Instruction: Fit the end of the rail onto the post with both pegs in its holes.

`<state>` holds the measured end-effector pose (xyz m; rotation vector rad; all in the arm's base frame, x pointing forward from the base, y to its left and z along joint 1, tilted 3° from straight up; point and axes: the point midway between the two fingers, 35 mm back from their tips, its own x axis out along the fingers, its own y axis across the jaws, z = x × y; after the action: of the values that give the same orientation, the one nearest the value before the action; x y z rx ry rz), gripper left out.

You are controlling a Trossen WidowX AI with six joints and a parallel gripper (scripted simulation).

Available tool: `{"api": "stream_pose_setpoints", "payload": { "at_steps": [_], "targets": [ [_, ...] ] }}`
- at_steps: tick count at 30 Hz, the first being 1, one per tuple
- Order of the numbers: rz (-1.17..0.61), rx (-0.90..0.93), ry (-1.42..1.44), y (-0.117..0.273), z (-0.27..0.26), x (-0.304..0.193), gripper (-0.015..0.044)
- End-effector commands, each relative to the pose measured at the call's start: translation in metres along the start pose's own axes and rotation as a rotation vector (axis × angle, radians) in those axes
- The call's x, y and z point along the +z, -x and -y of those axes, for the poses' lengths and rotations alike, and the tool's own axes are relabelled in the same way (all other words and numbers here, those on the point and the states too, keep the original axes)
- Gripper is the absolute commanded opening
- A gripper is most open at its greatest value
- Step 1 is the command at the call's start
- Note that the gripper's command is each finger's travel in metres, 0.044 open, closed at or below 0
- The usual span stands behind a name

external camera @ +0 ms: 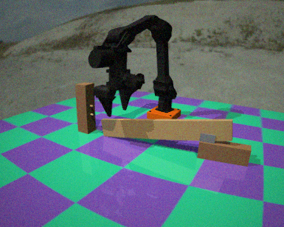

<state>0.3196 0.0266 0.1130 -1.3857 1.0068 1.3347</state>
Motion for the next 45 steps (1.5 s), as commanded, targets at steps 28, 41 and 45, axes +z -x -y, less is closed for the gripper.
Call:
{"api": "stream_pose_setpoints", "payload": {
  "at_steps": [28, 41, 45],
  "targets": [
    [0.009, 0.013, 0.008, -0.047, 0.002, 0.001, 0.044],
    [0.009, 0.013, 0.008, -0.067, 0.0, 0.001, 0.044],
    [0.009, 0.013, 0.008, -0.071, -0.001, 0.001, 0.044]
  ]
}}
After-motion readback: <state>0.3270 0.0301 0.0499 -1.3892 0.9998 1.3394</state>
